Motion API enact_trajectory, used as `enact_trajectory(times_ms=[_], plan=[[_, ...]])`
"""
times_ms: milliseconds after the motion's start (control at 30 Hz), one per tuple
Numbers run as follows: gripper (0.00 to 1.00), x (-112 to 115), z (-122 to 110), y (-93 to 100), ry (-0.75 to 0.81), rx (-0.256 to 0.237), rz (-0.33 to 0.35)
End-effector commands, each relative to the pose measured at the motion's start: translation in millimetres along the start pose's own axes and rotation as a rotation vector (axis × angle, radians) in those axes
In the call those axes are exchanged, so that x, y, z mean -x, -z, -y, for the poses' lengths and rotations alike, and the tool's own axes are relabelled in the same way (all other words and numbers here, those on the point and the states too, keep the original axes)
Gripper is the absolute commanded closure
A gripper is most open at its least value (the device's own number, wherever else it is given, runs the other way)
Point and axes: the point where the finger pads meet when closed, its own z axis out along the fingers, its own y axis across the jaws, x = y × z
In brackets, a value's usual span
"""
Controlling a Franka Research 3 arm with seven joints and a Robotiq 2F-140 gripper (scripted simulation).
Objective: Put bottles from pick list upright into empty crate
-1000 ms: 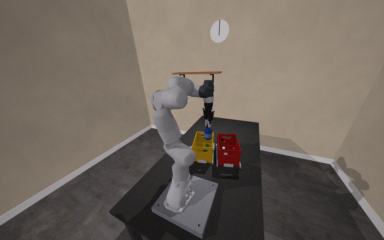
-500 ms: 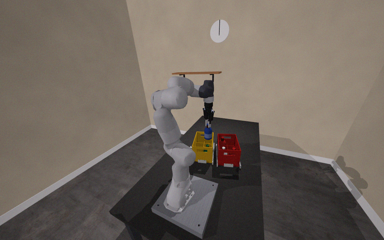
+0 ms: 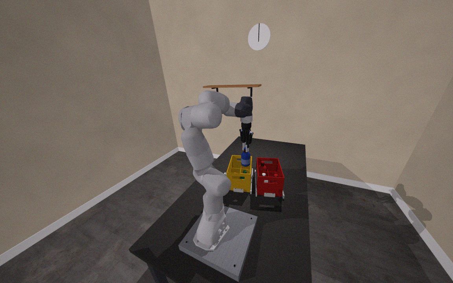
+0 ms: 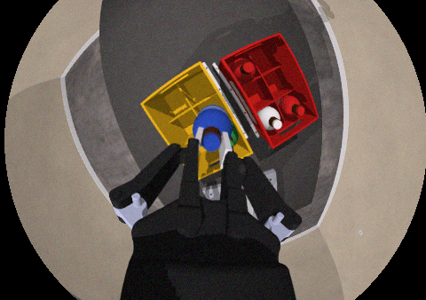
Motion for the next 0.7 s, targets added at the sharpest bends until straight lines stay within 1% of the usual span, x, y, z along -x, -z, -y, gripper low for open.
enact_trajectory(times_ms=[0, 667], plan=[[1.00, -5.4, 1.6, 2.1, -0.001, -0.004, -0.020], [1.00, -6.1, 3.0, -15.9, -0.001, -0.004, -0.020]])
